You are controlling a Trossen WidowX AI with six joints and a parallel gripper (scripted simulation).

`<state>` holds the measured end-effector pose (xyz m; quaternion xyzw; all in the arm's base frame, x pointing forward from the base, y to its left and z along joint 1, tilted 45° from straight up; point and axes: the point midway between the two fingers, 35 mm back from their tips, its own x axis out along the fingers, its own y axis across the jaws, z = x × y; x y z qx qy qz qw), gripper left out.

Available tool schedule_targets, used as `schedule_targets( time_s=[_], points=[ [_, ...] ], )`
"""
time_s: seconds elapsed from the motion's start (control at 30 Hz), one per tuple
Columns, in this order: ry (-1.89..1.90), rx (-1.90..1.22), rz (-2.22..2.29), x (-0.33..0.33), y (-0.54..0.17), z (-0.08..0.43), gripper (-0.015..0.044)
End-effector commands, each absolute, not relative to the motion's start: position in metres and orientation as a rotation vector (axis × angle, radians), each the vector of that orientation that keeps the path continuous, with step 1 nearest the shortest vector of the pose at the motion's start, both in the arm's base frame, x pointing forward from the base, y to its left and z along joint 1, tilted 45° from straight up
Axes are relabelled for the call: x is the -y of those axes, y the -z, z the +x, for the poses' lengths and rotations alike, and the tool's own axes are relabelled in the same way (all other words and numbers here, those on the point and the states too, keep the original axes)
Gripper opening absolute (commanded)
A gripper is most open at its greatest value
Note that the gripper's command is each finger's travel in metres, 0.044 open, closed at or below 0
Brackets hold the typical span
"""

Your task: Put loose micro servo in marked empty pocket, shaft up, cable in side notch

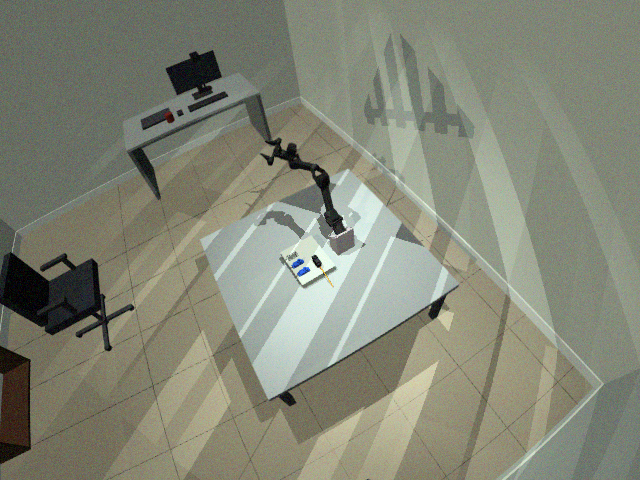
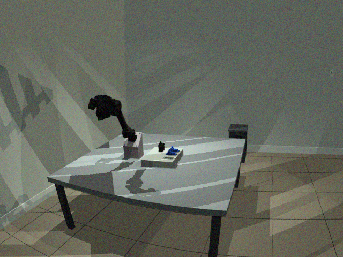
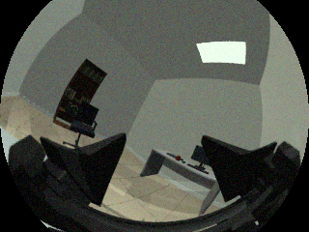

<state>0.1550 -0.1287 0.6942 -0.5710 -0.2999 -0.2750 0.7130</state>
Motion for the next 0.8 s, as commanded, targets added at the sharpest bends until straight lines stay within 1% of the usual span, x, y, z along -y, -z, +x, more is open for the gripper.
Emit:
schedule_targets(
  time_s=[0.0,0.47,0.6,0.77],
  points=[
    [0.587,0.664,-1.189,0.138,-0.687,0.166,0.0440],
    [0.519,0.605,-0.981,0.168,-0.655,0.212,0.0440],
    [0.518,0.596,-0.970,0.170,-0.651,0.216,0.0440],
    [0.486,0.574,-0.909,0.176,-0.640,0.233,0.0440]
  ],
)
